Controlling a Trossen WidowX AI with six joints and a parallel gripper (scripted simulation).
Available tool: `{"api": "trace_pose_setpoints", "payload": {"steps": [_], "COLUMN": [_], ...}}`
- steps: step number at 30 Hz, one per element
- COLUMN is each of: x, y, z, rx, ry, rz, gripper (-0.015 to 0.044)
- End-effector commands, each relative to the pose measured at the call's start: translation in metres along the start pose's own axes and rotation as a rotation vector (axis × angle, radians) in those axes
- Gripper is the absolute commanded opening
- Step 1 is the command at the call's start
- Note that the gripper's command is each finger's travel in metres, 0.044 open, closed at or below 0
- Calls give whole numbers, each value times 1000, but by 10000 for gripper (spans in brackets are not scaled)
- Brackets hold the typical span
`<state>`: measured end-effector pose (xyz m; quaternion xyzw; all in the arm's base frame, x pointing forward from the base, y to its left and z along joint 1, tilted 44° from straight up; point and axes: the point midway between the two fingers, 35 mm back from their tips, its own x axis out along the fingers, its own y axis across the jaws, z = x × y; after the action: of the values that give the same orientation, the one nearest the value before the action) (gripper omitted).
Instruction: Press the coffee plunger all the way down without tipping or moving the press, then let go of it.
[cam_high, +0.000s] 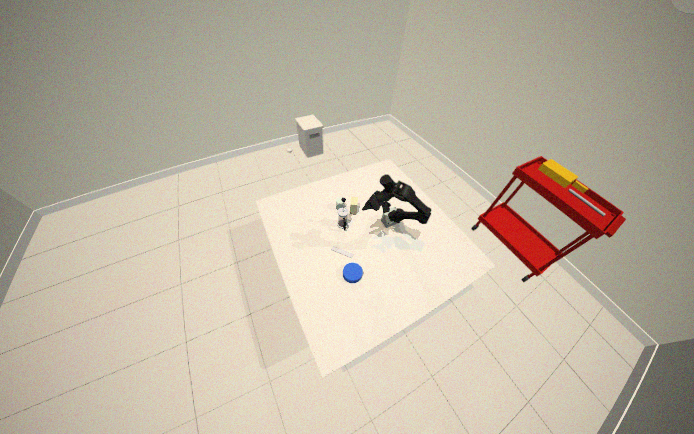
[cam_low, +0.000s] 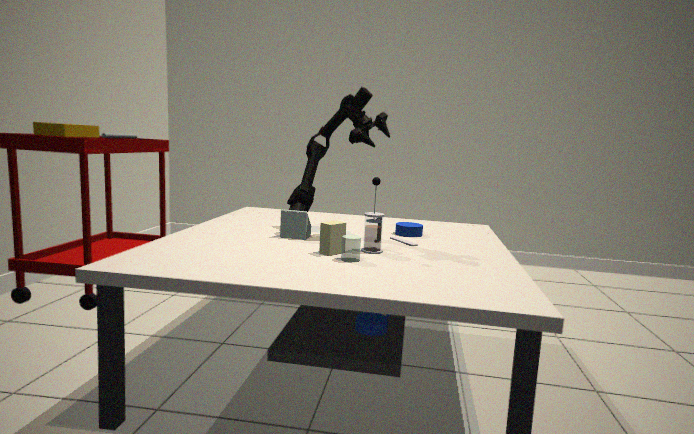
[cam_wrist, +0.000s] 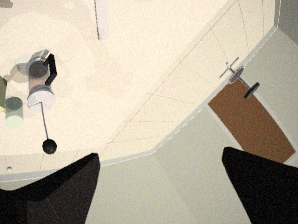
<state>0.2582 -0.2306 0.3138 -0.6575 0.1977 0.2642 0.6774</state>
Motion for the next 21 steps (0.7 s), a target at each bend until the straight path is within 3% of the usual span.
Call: {"api": "trace_pose_setpoints", "payload": {"steps": [1,5,21], "x": [1,9,58], "y": [1,13,120], "z": [-1,-16,-92], "rx": [17,247,1853], "ry": [1,15,48], "rz": [0,-7,-134], "gripper": [426,440,440]}}
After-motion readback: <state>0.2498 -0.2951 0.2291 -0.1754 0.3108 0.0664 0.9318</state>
